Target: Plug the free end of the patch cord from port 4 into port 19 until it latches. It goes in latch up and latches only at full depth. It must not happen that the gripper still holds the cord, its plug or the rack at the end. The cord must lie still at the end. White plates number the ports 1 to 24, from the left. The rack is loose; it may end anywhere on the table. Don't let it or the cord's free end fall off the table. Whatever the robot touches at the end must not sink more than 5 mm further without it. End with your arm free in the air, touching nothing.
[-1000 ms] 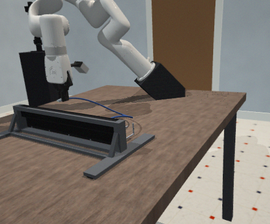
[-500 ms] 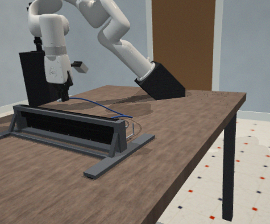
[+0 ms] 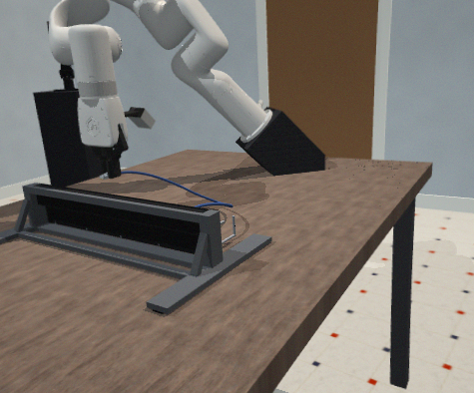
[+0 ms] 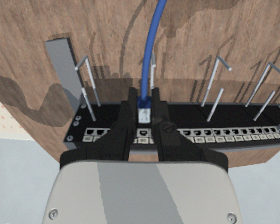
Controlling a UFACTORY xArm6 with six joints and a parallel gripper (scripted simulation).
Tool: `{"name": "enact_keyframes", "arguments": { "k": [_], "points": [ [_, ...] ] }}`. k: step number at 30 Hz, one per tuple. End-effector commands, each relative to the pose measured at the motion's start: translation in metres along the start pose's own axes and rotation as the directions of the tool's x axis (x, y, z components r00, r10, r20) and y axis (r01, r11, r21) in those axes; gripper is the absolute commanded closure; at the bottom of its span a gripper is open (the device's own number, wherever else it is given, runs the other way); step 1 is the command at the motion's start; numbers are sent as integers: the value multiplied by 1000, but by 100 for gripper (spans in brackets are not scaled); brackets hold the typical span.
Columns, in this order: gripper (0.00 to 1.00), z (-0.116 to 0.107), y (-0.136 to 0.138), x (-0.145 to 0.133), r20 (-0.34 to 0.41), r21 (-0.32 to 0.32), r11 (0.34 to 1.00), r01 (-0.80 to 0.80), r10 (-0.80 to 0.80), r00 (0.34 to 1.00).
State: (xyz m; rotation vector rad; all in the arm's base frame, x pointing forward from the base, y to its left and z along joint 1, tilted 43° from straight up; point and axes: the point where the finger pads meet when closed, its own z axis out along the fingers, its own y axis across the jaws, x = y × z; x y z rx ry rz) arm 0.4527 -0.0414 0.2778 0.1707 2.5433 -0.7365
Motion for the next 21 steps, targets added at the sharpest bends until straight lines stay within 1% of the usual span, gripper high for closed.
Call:
{"name": "enact_keyframes", "arguments": {
  "k": [1, 14, 21],
  "points": [
    [100, 0, 0, -2, 3, -1, 1000, -1, 1, 1000],
    [100, 8, -1, -11, 1, 0, 1000, -1, 1, 1000],
    [100, 16, -1, -21, 1, 0, 1000, -1, 1, 1000]
  ]
}}
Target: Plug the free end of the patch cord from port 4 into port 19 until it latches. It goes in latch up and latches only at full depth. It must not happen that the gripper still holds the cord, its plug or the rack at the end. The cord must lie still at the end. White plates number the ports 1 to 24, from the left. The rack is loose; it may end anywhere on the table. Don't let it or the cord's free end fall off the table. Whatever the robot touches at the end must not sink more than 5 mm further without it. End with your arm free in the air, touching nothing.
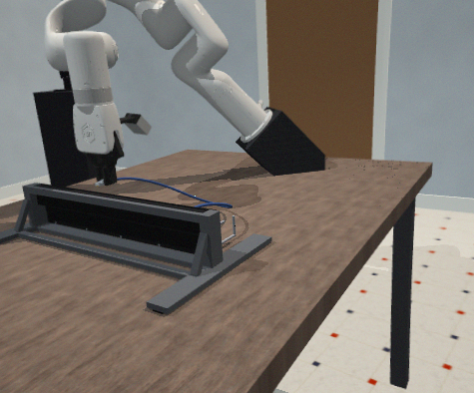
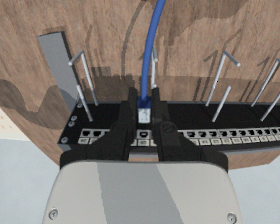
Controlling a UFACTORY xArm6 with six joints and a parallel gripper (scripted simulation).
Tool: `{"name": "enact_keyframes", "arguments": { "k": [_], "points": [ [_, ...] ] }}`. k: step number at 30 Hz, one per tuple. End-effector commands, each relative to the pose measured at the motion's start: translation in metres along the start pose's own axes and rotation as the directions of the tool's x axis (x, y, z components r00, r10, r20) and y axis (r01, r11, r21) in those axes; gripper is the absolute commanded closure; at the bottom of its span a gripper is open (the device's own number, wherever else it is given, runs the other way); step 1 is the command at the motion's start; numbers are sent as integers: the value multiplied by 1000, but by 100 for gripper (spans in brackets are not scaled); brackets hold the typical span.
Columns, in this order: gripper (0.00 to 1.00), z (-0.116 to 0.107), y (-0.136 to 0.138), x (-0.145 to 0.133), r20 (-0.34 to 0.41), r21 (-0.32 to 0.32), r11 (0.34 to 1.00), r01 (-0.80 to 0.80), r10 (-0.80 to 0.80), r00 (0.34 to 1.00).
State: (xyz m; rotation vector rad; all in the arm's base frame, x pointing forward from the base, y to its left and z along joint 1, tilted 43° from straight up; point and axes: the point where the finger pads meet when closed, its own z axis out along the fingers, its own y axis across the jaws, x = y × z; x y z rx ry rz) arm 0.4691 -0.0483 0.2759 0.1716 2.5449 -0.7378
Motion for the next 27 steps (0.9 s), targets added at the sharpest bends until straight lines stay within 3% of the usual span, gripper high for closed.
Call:
{"name": "enact_keyframes", "arguments": {
  "k": [1, 27],
  "points": [
    [100, 5, 0, -9, 3, -1, 1000, -1, 1, 1000],
    [100, 16, -1, -20, 3, -1, 1000, -1, 1, 1000]
  ]
}}
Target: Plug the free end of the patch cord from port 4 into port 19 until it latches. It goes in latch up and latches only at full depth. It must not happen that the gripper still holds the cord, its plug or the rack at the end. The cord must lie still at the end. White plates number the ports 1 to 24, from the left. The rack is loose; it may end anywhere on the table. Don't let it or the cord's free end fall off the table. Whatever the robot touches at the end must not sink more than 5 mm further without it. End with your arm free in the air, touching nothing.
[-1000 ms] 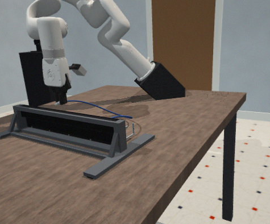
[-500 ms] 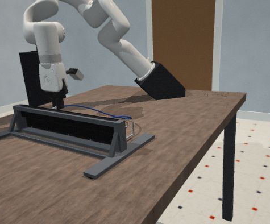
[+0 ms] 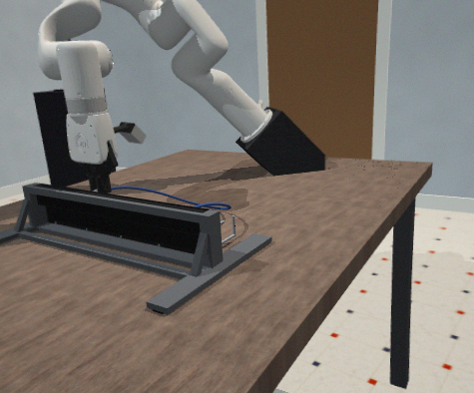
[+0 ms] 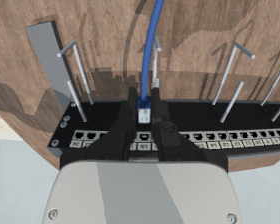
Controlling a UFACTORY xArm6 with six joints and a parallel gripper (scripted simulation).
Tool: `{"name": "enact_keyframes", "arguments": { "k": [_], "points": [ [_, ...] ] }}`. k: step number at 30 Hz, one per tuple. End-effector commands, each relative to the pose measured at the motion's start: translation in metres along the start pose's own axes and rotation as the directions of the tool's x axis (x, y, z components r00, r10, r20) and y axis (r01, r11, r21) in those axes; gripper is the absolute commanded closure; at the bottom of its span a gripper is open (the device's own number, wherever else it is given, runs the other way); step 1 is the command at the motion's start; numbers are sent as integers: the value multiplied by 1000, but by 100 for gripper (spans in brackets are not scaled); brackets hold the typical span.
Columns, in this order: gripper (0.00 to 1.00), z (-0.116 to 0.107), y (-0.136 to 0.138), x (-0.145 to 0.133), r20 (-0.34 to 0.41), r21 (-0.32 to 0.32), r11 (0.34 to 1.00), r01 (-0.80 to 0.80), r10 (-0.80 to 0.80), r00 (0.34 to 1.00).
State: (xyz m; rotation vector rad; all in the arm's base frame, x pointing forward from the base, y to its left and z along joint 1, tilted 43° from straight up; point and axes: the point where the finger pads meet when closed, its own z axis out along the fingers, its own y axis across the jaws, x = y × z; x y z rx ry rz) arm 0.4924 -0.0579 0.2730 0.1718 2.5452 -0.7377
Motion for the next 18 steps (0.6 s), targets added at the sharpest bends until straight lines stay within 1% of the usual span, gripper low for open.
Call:
{"name": "enact_keyframes", "arguments": {
  "k": [1, 18],
  "points": [
    [100, -1, 0, -1, 3, -1, 1000, -1, 1, 1000],
    [100, -1, 0, -5, 4, -1, 1000, -1, 1, 1000]
  ]
}}
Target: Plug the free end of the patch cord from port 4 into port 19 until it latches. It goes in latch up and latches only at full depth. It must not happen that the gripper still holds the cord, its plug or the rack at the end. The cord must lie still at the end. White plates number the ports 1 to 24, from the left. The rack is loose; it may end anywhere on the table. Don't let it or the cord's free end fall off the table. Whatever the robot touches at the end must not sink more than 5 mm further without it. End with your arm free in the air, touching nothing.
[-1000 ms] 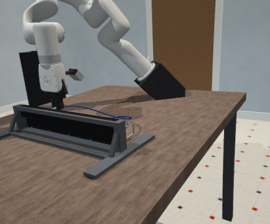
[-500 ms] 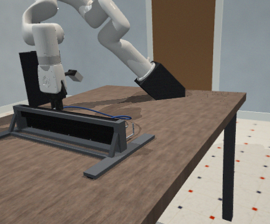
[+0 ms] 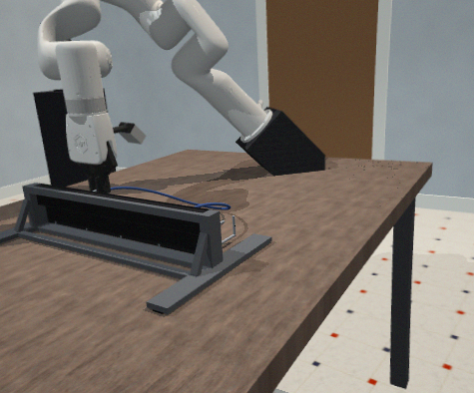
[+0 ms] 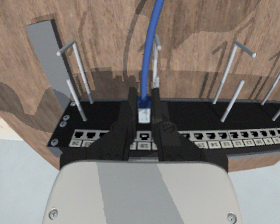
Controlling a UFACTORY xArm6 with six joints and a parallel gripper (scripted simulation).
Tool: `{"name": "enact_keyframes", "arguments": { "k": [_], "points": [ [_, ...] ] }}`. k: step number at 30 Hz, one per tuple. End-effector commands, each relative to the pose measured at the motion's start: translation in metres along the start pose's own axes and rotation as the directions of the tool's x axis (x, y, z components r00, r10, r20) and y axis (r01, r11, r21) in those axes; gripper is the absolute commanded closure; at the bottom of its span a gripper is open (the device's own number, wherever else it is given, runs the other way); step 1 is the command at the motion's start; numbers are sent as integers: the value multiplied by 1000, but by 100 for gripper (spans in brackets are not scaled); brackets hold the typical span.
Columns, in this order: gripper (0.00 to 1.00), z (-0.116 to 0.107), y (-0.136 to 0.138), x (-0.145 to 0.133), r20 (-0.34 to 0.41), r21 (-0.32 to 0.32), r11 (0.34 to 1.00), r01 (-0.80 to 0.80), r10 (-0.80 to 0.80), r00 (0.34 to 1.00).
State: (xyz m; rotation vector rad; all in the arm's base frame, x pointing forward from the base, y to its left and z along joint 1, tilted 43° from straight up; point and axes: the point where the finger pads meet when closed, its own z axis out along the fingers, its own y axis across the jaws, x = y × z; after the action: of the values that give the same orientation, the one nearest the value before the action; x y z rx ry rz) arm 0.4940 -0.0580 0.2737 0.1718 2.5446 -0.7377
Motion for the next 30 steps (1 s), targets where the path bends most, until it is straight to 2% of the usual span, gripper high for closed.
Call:
{"name": "enact_keyframes", "arguments": {
  "k": [1, 14, 30],
  "points": [
    [100, -1, 0, -4, 4, -1, 1000, -1, 1, 1000],
    [100, -2, 0, -23, 4, -1, 1000, -1, 1, 1000],
    [100, -2, 0, -26, 4, -1, 1000, -1, 1, 1000]
  ]
}}
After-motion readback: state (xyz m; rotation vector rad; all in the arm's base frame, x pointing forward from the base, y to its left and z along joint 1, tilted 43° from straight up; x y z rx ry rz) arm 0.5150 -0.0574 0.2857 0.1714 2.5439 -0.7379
